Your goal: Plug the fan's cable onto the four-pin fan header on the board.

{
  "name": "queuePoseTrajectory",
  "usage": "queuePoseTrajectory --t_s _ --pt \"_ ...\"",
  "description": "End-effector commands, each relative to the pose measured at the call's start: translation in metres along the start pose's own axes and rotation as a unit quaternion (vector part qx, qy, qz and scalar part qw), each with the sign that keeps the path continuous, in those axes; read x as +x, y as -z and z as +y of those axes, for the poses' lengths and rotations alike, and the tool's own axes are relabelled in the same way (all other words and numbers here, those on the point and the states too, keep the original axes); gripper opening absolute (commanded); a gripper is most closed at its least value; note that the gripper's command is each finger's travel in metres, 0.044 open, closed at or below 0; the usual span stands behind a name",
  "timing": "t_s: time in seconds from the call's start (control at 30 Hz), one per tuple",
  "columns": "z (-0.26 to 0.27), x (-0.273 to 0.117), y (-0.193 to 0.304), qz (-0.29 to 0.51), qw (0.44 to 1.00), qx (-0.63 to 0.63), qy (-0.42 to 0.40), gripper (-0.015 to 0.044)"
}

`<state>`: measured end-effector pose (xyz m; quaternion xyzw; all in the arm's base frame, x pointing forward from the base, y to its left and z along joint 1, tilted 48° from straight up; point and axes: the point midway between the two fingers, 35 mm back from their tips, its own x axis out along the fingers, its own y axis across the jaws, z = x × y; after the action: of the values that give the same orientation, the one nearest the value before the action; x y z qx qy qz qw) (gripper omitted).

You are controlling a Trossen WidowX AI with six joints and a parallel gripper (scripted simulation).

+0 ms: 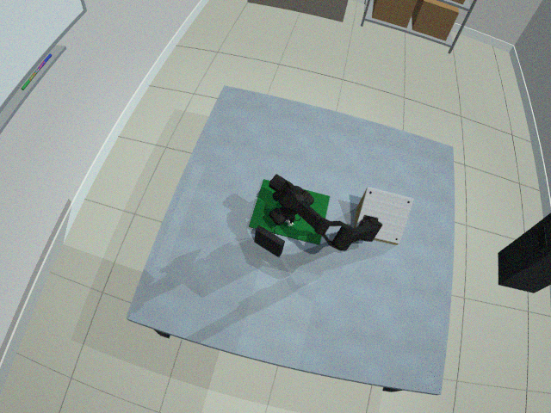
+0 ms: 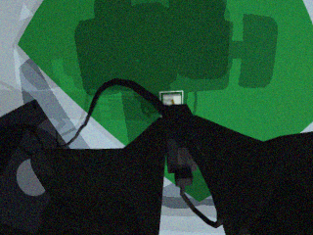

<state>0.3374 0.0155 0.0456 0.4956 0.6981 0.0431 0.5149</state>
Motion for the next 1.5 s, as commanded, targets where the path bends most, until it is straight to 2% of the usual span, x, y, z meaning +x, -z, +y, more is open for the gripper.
queuePoseTrajectory --t_s 0.0,1.47 --pt "0.001 0.000 0.000 0.000 1.000 0.001 -0.002 0.0000" --pt "0.001 0.014 0.000 0.000 1.000 0.001 -0.002 0.0000"
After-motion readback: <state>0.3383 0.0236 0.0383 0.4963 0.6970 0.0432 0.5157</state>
